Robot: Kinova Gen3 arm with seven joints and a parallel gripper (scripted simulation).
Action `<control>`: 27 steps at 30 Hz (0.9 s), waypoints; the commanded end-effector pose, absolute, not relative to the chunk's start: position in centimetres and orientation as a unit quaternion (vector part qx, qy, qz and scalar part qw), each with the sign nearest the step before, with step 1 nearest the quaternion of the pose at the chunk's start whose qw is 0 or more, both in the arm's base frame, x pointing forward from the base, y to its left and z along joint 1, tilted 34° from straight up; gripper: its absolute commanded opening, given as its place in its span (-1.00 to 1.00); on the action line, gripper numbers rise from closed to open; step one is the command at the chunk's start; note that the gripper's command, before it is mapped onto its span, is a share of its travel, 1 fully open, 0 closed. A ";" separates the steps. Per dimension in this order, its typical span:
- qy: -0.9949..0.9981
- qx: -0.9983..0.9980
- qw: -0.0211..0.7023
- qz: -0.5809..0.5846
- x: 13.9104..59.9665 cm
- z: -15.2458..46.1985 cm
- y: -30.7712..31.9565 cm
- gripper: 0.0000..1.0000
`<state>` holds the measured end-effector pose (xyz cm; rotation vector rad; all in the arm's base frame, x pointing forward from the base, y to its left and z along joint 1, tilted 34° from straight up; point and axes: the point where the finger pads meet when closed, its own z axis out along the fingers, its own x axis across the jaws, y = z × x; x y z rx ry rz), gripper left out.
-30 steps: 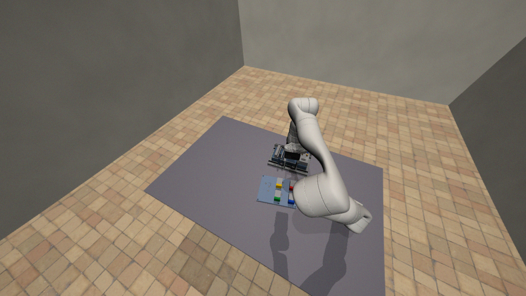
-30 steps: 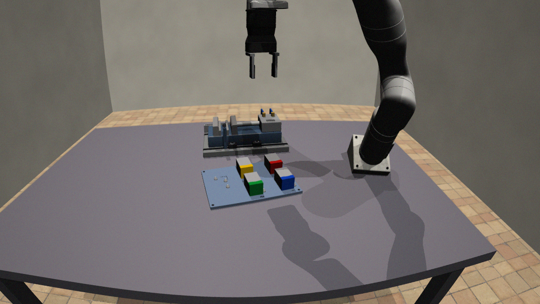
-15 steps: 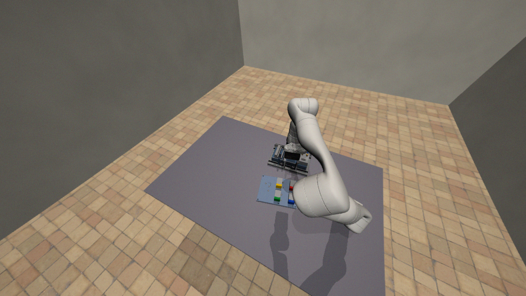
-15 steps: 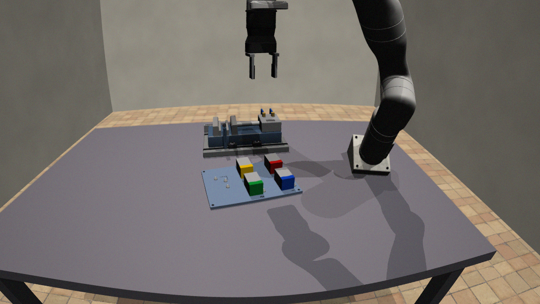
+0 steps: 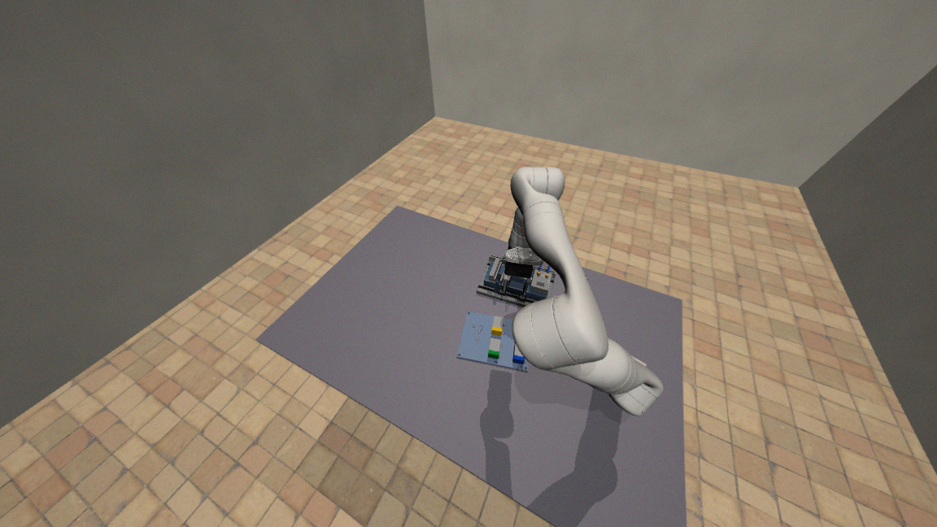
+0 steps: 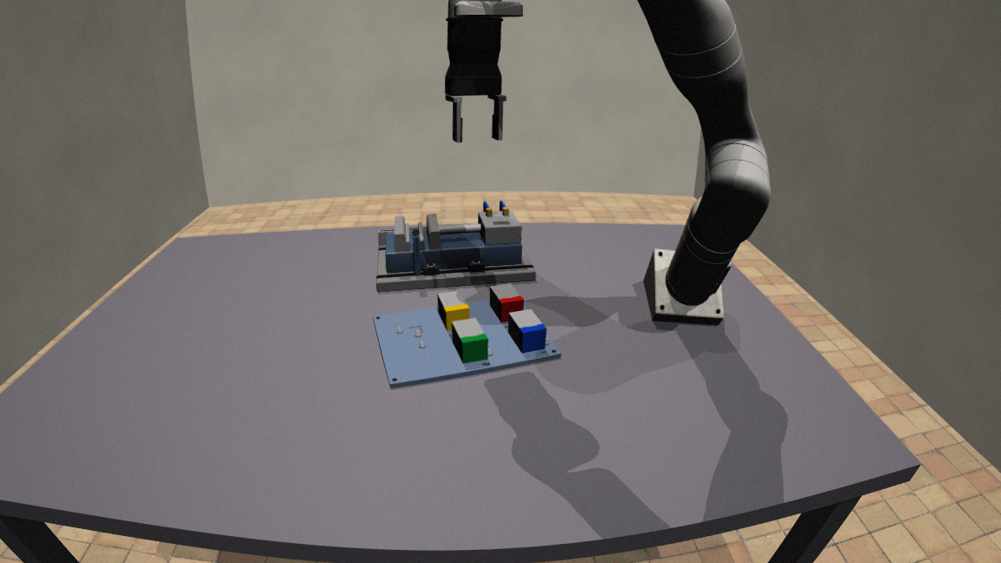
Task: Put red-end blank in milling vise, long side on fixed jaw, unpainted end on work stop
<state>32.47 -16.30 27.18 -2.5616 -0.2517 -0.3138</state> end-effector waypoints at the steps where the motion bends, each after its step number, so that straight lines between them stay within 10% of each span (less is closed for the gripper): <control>1: -0.086 -0.952 0.272 -0.111 32.8 26.2 -17.6 1.00; 27: -0.090 -0.952 0.270 -0.114 34.9 23.9 -22.1 1.00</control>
